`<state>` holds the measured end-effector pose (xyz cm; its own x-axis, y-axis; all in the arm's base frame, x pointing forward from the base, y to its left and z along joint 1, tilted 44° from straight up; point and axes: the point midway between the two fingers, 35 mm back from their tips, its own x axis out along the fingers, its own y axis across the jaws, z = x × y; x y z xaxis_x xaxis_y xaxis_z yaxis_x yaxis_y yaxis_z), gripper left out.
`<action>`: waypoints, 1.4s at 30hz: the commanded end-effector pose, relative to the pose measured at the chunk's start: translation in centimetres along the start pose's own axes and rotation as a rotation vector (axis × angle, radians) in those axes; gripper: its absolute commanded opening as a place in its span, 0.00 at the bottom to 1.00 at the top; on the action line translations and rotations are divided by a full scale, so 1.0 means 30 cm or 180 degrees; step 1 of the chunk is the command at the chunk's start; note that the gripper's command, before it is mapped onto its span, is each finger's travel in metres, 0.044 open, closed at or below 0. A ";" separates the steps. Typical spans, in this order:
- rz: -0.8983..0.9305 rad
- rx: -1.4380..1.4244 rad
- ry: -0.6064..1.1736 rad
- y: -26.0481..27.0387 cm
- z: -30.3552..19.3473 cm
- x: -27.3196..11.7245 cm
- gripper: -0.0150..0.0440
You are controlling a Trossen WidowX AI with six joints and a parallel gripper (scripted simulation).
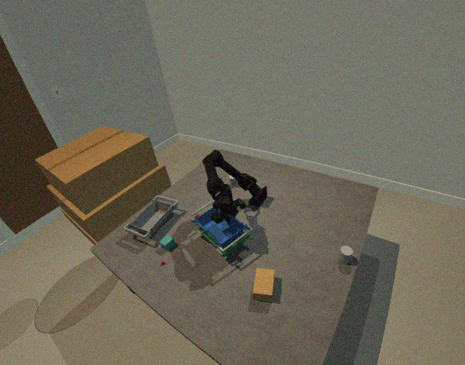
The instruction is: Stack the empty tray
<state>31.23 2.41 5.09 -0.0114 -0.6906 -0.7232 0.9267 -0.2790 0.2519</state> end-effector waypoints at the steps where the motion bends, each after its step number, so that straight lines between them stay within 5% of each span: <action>1: -0.0080 -0.0061 -0.0012 -0.017 -0.004 0.015 0.30; 29: -0.0080 -0.0061 -0.0012 -0.017 -0.004 0.015 1.00; 42: -0.0005 -0.0118 0.0041 -0.003 -0.010 -0.077 1.00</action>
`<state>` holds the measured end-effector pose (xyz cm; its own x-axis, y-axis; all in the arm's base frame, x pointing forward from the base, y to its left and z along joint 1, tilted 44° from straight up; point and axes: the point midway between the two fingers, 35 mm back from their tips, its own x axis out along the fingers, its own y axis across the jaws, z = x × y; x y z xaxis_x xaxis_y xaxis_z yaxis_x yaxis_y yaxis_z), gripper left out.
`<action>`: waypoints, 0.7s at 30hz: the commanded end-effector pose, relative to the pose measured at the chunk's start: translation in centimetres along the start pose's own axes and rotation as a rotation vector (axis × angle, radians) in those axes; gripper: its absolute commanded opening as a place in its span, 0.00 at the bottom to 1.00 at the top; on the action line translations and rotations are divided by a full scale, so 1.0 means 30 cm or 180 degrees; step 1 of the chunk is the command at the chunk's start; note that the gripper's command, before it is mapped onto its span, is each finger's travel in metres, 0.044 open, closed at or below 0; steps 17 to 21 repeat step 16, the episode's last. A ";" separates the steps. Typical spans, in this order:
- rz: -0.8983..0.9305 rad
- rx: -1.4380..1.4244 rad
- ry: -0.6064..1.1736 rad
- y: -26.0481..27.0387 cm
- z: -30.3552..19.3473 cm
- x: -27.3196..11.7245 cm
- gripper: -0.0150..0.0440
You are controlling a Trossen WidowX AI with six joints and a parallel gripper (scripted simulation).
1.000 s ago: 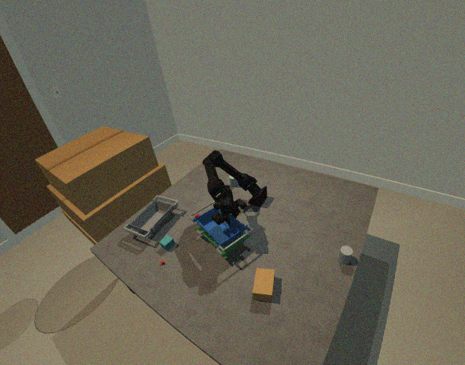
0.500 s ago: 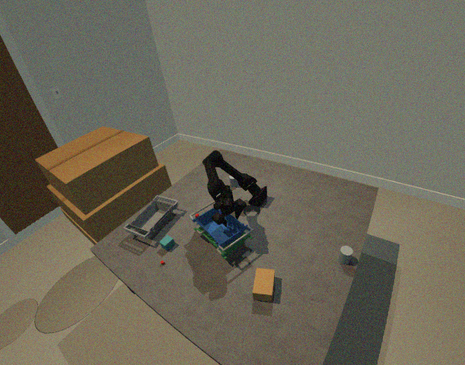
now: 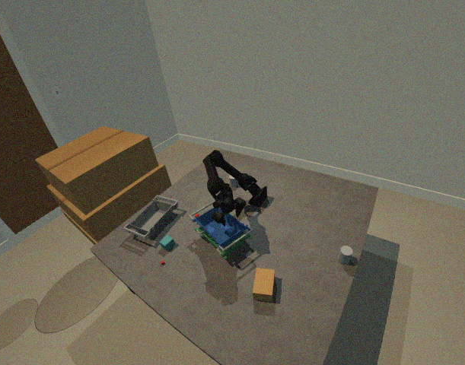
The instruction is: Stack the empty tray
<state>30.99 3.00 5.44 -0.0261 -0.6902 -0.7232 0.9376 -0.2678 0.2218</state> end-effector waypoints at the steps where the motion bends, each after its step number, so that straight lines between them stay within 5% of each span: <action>1: 0.0054 -0.0038 0.0069 0.008 -0.008 -0.077 1.00; 12: 0.0200 -0.0245 0.0203 -0.006 0.003 -0.315 1.00; 21: 0.0215 -0.0256 0.0187 -0.008 -0.001 -0.301 1.00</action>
